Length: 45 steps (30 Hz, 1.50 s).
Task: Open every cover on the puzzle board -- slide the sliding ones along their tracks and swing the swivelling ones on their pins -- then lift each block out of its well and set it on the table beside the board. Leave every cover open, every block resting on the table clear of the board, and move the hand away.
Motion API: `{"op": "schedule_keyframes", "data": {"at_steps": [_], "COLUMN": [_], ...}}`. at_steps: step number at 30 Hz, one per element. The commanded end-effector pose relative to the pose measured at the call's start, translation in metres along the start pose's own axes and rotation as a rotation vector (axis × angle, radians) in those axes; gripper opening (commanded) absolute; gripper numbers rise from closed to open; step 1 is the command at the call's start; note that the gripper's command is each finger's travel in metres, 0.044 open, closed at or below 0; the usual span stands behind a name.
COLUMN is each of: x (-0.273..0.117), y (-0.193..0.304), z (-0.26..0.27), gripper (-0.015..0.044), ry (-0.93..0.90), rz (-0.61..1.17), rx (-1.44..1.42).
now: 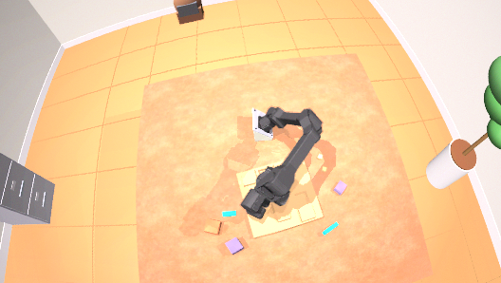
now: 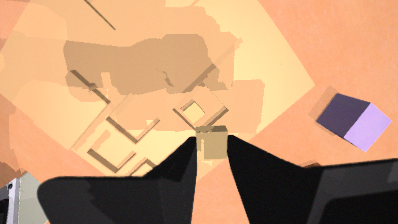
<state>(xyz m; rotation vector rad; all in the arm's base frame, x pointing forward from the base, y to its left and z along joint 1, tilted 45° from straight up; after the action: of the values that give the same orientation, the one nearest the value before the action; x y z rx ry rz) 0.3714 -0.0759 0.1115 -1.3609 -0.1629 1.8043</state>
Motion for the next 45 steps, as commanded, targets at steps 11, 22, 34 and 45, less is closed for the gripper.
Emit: {"op": "schedule_keyframes", "data": {"at_steps": [11,22,34,45], "x": [0.0,0.002,0.006,0.012], "y": [0.047,0.088,0.134,0.171], "z": [-0.03,-0.047,-0.061,-0.069], "gripper": [0.008,0.008,0.008,0.008], "ry": [0.004,0.0,-0.008,-0.016], "rz": [0.007,0.005,-0.002,-0.012], "rx": [-0.008,-0.009,-0.013,-0.017]}}
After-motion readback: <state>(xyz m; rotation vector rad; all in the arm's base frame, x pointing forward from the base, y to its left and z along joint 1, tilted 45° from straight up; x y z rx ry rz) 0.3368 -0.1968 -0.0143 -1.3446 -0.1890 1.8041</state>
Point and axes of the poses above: the point midway between the two fingers, 35 mm back from their tips, its own x axis out along the fingers, its own z axis across the jaws, y = z × x, the point moved 6 cm from there along -x, back along the fingers, and after that the axes turned 9 degrees about x, right-handed, at the moved point
